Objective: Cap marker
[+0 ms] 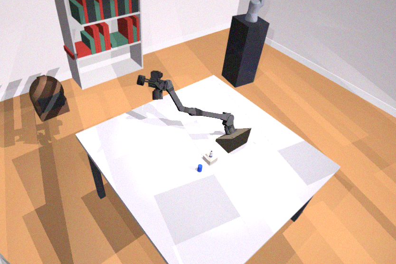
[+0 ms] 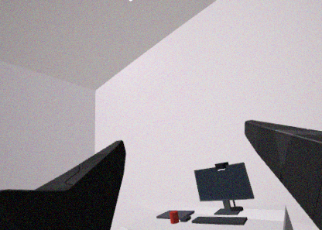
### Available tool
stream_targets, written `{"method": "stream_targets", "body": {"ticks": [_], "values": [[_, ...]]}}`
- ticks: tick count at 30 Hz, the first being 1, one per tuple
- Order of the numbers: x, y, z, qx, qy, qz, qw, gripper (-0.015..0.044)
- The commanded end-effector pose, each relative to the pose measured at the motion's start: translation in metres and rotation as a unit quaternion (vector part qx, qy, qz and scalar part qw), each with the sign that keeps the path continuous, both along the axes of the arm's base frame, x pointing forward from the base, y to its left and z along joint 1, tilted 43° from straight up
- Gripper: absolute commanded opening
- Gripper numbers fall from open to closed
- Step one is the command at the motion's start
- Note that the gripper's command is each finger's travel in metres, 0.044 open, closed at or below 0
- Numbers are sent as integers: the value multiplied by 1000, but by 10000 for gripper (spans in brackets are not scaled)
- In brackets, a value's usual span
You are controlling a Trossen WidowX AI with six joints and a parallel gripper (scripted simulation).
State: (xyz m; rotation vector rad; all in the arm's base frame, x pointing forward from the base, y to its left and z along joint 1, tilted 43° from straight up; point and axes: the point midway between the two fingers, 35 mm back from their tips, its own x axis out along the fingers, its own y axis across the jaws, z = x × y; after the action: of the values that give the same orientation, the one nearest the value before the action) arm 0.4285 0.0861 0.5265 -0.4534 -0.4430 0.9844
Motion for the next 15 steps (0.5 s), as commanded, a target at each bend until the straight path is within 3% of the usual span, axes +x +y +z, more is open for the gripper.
{"method": "stream_targets", "body": {"ticks": [1,6,15], "values": [[-1,-1,2,0,-4,-3,1000,374],[-41,-28,53,-11,-113,-64,991,243],[-124,-69,124,-69,-317,-185,928,243]]}}
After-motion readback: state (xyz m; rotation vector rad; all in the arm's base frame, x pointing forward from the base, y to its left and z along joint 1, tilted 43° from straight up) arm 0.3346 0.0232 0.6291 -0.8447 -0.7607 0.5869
